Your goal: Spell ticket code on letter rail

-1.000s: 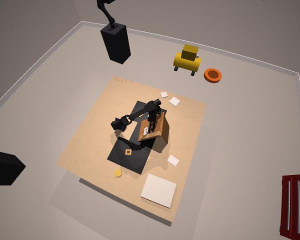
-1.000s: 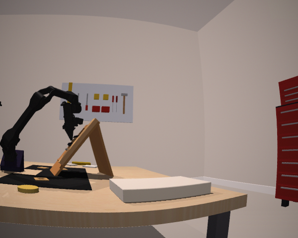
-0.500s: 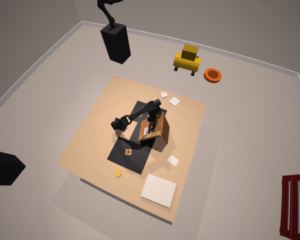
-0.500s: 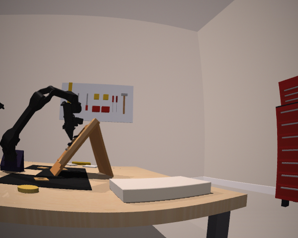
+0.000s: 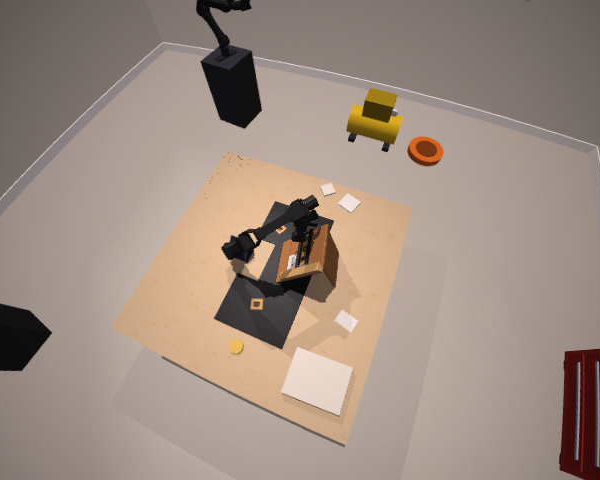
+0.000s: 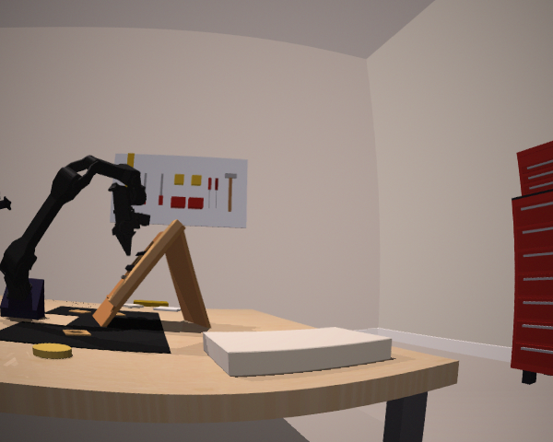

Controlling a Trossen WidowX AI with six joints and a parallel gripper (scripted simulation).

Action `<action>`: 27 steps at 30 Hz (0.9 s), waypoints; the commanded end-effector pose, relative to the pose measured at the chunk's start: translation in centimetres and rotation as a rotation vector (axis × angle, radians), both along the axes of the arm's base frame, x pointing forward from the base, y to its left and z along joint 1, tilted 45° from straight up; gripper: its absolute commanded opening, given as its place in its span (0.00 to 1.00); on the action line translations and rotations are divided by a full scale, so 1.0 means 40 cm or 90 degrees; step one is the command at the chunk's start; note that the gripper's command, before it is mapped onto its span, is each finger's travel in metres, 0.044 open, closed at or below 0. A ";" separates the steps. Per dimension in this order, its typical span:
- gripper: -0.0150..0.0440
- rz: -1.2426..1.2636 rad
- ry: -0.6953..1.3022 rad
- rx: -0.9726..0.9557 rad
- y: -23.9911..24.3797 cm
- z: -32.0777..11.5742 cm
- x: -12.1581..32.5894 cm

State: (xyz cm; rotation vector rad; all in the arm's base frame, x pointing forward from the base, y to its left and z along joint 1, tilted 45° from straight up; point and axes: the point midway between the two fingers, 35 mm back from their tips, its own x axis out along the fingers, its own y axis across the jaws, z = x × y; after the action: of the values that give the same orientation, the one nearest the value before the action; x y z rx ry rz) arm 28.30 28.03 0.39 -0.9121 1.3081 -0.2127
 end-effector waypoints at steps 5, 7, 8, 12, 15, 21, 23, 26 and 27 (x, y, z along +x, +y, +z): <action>0.25 -0.004 0.004 -0.001 -0.001 0.009 -0.023; 0.30 0.004 -0.002 0.001 0.004 0.015 -0.020; 0.34 0.014 -0.009 0.005 0.007 0.028 -0.023; 0.52 0.087 -0.065 0.038 0.015 0.128 -0.052; 0.65 0.141 -0.110 0.063 0.011 0.201 -0.080; 0.92 0.237 -0.204 0.111 -0.024 0.329 -0.143; 1.00 0.266 -0.236 0.127 -0.042 0.365 -0.164; 1.00 0.296 -0.273 0.145 -0.068 0.401 -0.189; 1.00 0.298 -0.275 0.147 -0.070 0.403 -0.190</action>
State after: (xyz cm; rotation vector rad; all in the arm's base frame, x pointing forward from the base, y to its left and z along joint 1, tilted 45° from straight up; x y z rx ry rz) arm 21.00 25.91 16.04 -0.8866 0.7191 0.0961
